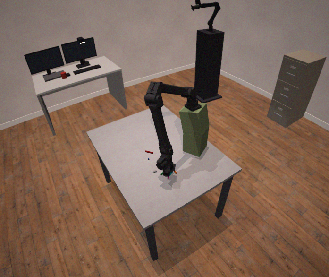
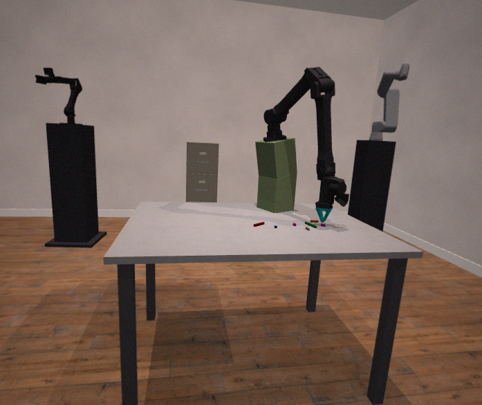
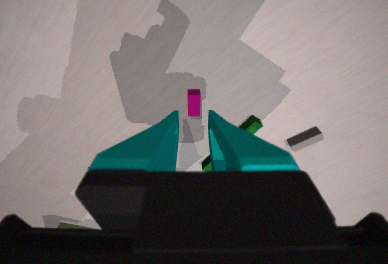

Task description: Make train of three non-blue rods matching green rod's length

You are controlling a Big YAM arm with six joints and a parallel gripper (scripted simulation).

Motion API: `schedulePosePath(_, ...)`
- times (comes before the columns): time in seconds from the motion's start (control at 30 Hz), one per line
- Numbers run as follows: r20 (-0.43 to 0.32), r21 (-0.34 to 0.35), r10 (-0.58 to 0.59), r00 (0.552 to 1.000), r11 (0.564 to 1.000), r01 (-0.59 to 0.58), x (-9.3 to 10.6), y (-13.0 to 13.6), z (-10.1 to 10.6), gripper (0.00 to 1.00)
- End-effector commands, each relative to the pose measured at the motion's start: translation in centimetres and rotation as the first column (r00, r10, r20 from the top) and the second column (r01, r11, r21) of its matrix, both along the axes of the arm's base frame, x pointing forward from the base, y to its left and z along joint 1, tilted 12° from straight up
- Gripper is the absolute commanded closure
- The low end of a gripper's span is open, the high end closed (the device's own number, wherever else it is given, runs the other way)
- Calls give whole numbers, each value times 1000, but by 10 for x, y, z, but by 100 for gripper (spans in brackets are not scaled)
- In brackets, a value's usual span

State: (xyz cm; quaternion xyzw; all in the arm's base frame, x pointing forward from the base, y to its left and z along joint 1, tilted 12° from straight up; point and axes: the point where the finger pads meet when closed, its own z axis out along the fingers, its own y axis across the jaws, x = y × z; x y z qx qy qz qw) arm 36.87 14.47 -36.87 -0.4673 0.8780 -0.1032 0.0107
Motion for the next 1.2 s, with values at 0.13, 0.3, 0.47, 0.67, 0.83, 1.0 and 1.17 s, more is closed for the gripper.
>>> schedulePosePath(0.13,1,1,-5,1000,1000,5,1,-6,-7,76)
schedulePosePath(0.3,-4,-1,-8,1000,1000,8,1,-6,-7,76)
schedulePosePath(0.47,-11,-5,-10,1000,1000,10,-2,-7,-7,76)
schedulePosePath(0.67,-11,-5,-10,1000,1000,10,-2,-7,-7,76)
schedulePosePath(0.83,-11,-5,-10,1000,1000,10,-2,-7,-7,76)
schedulePosePath(1.0,-11,-5,-10,1000,1000,10,-2,-7,-7,76)
schedulePosePath(1.17,-11,-5,-10,1000,1000,10,-2,-7,-7,76)
